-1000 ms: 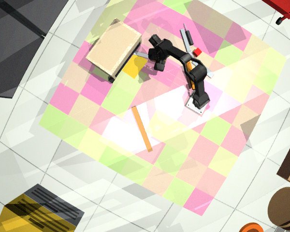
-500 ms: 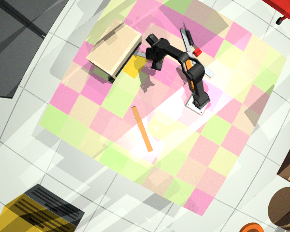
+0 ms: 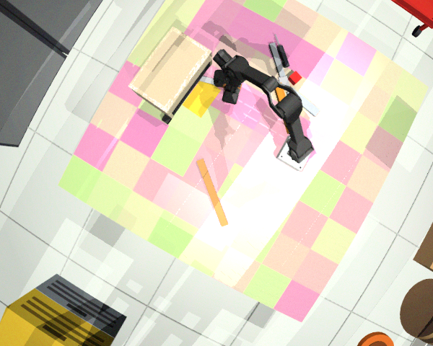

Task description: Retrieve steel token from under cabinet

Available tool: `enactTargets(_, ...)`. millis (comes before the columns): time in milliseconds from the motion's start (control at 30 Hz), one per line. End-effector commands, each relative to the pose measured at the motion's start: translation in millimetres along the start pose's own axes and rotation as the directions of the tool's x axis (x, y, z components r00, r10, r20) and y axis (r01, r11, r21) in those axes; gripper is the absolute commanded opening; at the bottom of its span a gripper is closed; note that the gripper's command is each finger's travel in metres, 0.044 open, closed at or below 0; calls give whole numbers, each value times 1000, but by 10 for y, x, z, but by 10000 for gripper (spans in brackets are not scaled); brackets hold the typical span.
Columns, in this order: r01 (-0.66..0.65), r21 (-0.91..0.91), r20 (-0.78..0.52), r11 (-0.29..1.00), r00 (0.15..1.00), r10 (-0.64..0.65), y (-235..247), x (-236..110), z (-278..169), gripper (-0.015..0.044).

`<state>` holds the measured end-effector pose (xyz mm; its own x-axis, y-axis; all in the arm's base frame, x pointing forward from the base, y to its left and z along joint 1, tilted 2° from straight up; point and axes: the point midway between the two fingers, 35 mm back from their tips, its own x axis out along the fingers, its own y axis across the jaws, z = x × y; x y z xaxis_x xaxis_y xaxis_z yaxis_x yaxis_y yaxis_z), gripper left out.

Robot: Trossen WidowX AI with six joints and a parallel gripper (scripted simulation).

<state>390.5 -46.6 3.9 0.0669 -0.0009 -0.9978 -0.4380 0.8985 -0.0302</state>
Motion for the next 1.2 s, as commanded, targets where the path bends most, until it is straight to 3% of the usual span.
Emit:
enactTargets(0, 1, -1, 6, 1000, 1000, -1, 6, -4, 78, 0)
enactTargets(1167, 0, -1, 8, 1000, 1000, 0, 74, 1, 348, 0)
